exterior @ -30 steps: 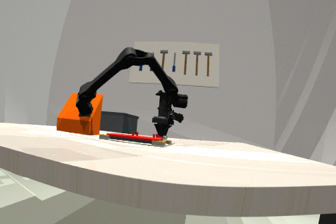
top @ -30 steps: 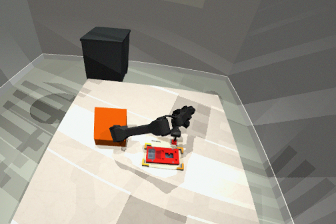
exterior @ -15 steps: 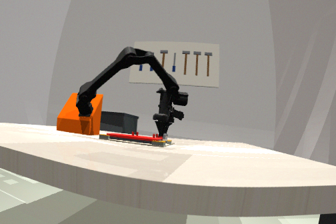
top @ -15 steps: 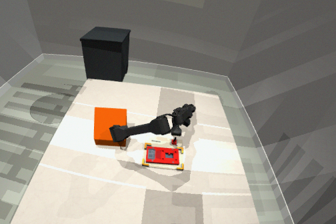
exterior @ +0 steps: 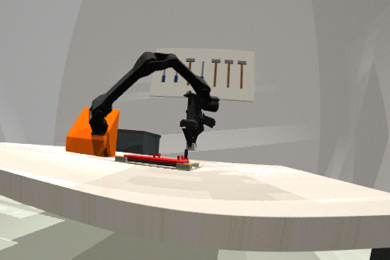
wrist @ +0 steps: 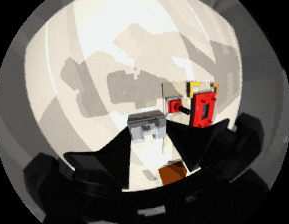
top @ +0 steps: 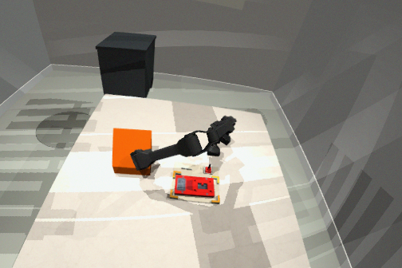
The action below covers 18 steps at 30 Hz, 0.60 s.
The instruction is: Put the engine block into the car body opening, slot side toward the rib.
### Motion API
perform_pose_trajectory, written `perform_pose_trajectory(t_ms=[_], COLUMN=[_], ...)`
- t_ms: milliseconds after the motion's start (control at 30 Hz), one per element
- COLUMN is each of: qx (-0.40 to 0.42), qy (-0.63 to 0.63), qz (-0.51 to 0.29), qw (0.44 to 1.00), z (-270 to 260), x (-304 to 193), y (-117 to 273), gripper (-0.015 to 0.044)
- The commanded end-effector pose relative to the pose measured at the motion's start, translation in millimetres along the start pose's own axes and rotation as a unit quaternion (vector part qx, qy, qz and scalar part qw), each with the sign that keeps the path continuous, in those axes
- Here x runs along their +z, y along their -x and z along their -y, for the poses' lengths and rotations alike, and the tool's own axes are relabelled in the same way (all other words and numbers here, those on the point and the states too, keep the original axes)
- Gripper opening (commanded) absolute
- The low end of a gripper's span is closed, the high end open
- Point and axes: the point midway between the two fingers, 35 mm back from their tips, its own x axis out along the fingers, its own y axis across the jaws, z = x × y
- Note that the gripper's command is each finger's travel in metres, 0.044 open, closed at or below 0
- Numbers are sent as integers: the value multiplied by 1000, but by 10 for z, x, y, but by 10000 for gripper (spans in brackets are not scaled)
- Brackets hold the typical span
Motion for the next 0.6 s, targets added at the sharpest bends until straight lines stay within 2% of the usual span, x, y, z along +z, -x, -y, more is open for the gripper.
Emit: perform_pose_trajectory(t_ms=[0,567], qx=[2,-1], qy=[-3,-5], qz=[-1,-2], qw=[1000,1000], z=[-10,-10], x=[3,-57], y=[133,647], gripper=[0,0])
